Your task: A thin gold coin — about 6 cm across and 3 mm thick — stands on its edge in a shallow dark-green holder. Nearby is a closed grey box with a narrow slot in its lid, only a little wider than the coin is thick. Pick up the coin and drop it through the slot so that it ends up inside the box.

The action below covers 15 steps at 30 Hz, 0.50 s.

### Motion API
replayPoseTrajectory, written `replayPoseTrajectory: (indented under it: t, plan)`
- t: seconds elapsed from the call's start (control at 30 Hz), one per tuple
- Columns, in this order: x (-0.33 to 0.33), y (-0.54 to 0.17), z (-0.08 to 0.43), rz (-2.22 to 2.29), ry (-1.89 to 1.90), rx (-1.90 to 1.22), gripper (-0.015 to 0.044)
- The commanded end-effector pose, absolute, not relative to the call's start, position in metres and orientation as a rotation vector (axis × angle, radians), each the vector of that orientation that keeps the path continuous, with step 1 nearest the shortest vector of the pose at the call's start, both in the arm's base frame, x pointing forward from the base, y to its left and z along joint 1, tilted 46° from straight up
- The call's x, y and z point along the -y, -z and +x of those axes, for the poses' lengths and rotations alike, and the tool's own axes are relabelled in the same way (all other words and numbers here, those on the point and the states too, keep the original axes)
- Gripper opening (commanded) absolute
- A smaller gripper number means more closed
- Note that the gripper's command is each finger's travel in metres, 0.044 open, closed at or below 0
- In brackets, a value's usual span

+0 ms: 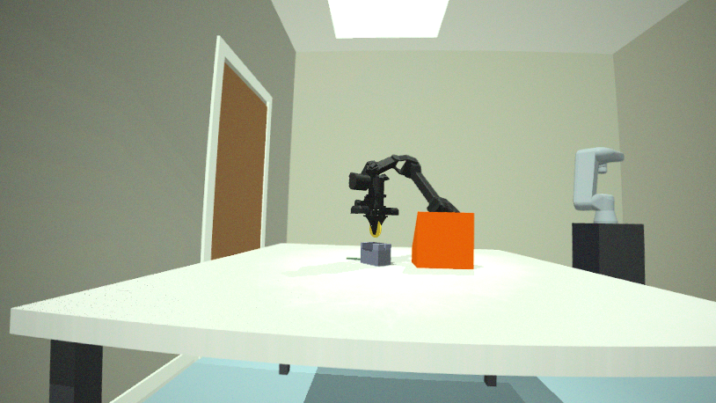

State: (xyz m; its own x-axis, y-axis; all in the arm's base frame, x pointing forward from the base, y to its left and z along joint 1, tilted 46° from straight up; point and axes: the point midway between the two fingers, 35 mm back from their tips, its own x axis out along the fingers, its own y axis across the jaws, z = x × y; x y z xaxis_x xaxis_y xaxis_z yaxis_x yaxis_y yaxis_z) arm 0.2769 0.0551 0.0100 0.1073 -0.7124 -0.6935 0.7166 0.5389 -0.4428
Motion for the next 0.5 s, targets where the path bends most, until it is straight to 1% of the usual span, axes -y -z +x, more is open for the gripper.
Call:
replayPoseTrajectory:
  t: [0.0,0.47]
  plan:
    - [-0.0549,-0.0089,0.2751,0.010,1.054,-1.019,0.0000]
    - [-0.0541,-0.0105,0.2750,0.007,1.053,-1.017,0.0000]
